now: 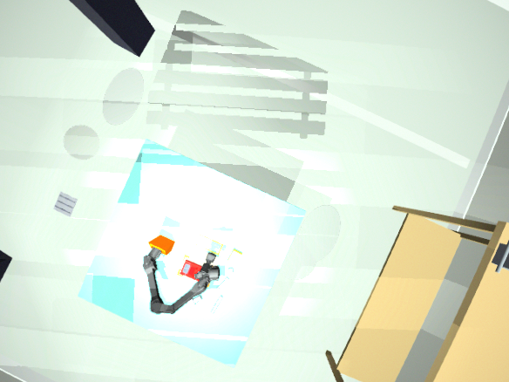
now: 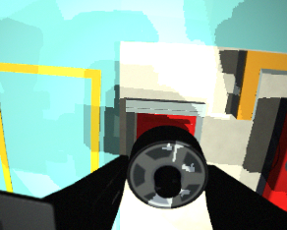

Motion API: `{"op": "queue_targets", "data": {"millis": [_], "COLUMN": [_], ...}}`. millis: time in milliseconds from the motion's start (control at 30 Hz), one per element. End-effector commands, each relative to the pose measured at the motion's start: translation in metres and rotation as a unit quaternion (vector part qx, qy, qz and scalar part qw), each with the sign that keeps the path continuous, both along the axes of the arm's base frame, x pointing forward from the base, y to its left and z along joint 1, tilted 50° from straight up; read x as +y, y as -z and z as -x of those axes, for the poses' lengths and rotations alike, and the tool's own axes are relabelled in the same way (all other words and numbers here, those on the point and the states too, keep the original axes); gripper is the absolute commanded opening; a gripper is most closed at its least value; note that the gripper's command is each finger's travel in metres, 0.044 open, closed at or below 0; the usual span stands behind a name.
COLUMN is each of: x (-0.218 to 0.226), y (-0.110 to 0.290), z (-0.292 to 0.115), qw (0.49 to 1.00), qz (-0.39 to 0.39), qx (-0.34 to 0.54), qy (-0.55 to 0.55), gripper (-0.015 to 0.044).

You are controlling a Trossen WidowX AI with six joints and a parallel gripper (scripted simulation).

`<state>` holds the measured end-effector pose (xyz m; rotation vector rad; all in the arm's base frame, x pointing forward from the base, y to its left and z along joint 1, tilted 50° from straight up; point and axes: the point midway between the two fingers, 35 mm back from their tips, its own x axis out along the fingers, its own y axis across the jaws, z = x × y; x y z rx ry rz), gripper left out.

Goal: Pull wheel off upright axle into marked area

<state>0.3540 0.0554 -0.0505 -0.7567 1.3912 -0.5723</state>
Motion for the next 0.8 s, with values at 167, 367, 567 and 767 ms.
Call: {"op": "queue_targets", "data": {"millis": [167, 367, 567, 767], "x": [0.0055, 0.007, 0.0085, 0.01], "y": [-0.0036, -0.0049, -0.0061, -0.0074], "z": [0.001, 0.0012, 0.0014, 0.0016], "qw": [1.0, 1.0, 1.0, 1.0], "qz": [0.0, 0.0, 0.0, 0.0], "qx": [-0.001, -0.001, -0.001, -0.001], "qy": [-0.003, -0.003, -0.004, -0.004], "gripper": [0.0, 0.0, 0.0, 0.0]}}
